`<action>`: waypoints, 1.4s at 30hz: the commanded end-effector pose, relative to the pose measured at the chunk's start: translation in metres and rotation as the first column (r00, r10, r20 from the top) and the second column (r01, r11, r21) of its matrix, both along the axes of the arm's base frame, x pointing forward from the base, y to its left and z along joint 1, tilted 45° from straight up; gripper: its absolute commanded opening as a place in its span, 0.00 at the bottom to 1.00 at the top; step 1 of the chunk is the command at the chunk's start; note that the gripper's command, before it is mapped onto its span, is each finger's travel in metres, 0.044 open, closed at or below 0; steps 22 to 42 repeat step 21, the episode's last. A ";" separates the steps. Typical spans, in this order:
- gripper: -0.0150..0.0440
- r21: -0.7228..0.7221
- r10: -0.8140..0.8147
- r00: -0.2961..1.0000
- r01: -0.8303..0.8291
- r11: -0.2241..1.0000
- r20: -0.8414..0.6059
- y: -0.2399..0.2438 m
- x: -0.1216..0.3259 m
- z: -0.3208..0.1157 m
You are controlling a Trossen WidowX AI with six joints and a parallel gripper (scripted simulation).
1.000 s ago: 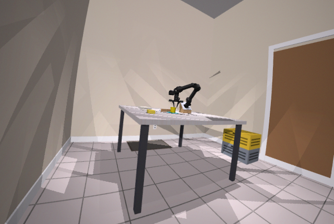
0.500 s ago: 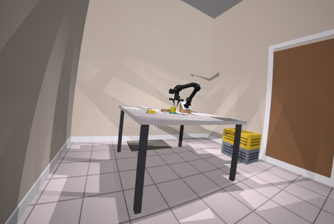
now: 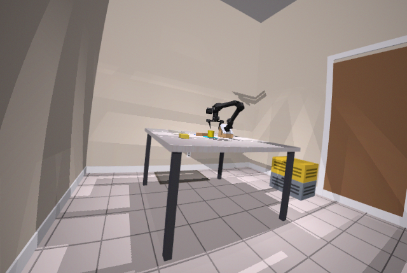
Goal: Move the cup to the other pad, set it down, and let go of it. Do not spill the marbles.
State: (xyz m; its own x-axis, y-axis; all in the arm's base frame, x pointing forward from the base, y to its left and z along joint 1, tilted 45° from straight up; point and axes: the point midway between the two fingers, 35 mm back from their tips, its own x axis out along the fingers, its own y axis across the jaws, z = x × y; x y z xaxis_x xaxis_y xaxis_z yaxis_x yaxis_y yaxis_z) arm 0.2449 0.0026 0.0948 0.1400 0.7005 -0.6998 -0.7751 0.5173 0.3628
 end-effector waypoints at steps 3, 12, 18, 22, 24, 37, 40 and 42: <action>1.00 -0.011 -0.002 1.000 0.002 1.000 0.009 -0.015 0.000 0.013; 1.00 -0.013 -0.001 1.000 0.001 1.000 0.012 -0.038 -0.006 0.036; 1.00 -0.012 0.000 1.000 0.000 1.000 0.012 -0.043 -0.008 0.042; 1.00 -0.008 -0.005 1.000 0.005 1.000 0.010 -0.040 -0.008 0.039; 1.00 -0.008 -0.005 1.000 0.005 1.000 0.010 -0.040 -0.008 0.039; 1.00 -0.008 -0.005 1.000 0.005 1.000 0.010 -0.040 -0.008 0.039; 1.00 -0.008 -0.005 1.000 0.005 1.000 0.010 -0.040 -0.008 0.039; 1.00 -0.008 -0.005 1.000 0.005 1.000 0.010 -0.040 -0.008 0.039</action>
